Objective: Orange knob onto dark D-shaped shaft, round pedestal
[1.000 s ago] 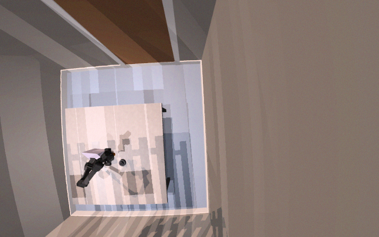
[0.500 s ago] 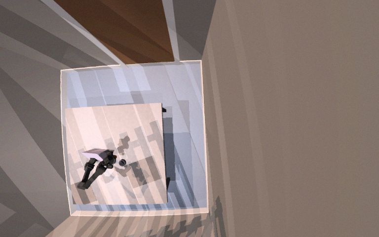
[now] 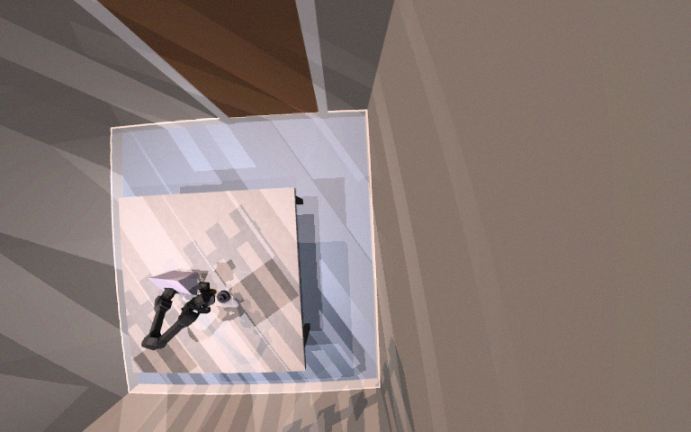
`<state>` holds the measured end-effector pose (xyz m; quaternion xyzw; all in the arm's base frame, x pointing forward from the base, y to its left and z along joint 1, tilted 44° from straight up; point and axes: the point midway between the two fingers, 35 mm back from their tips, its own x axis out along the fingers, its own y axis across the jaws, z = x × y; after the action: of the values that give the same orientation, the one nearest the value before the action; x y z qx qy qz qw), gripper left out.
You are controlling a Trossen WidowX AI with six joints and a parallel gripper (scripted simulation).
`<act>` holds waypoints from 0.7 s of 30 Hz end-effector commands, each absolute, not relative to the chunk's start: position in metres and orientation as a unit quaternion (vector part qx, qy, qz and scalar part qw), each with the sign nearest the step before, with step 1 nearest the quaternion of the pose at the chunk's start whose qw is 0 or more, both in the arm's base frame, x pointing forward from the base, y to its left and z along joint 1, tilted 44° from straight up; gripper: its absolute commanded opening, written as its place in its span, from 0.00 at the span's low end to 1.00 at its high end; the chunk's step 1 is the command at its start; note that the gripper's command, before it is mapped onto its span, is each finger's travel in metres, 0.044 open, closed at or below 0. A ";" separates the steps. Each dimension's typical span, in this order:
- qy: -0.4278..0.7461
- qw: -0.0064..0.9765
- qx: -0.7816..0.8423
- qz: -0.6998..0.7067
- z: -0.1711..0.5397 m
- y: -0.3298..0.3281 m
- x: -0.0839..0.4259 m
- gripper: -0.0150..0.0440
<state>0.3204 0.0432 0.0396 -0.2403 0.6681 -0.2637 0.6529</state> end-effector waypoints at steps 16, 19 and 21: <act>0.665 0.651 -0.247 -0.269 0.064 -0.015 0.323 0.25; 0.665 0.650 -0.248 -0.271 0.068 -0.024 0.323 0.25; 0.665 0.650 -0.248 -0.272 0.069 -0.028 0.322 0.25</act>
<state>0.3228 -0.0199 0.0654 -0.2446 0.6660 -0.2716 0.6502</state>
